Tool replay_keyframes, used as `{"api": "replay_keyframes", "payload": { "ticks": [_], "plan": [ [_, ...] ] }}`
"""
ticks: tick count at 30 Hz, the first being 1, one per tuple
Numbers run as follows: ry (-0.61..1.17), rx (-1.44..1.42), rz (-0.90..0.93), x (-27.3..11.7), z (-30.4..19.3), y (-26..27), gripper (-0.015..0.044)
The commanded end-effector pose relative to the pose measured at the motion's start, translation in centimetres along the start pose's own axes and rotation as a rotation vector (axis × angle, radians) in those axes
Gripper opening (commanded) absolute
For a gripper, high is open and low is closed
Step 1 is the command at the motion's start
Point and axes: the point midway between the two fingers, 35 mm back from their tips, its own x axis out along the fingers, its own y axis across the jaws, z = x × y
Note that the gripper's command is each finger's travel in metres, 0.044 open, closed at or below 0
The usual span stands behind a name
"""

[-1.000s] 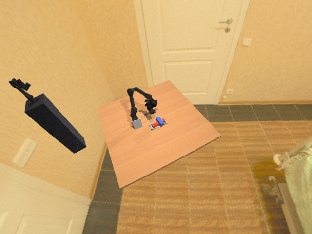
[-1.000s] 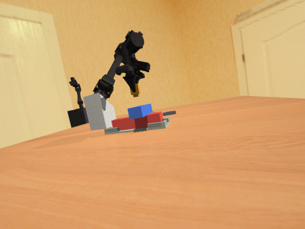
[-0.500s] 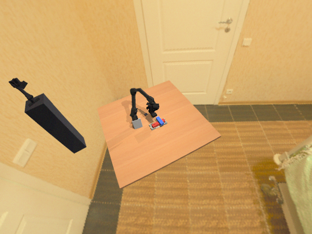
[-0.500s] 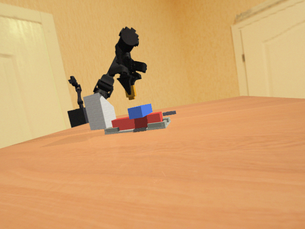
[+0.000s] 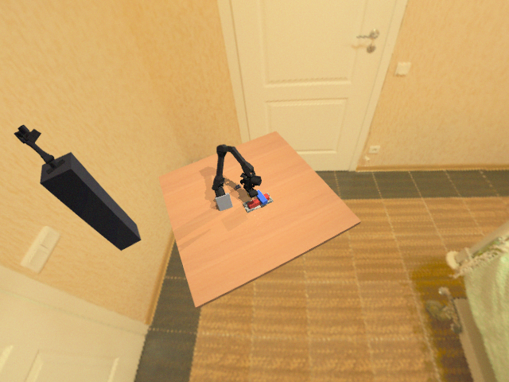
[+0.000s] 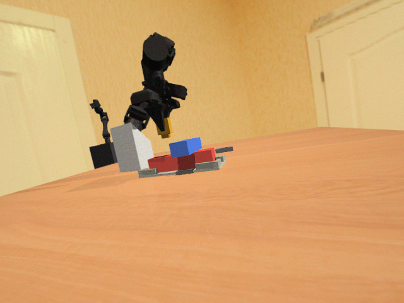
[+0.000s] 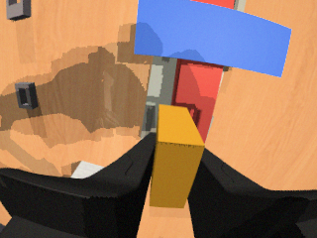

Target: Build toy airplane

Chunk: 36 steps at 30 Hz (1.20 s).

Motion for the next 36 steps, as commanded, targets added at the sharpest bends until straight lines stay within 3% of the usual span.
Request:
{"api": "replay_keyframes", "payload": {
  "ticks": [1, 10, 13, 36],
  "plan": [
    [0.002, -0.009, -0.003, 0.4, -0.4, -1.3, 0.0],
    [0.0, -0.013, 0.005, 1.4, -1.4, -3.3, 0.0],
    [0.0, -0.013, 0.005, 1.4, -1.4, -3.3, 0.0066],
    [0.0, -0.013, 0.005, 1.7, -1.5, -3.4, 0.0066]
  ]
}}
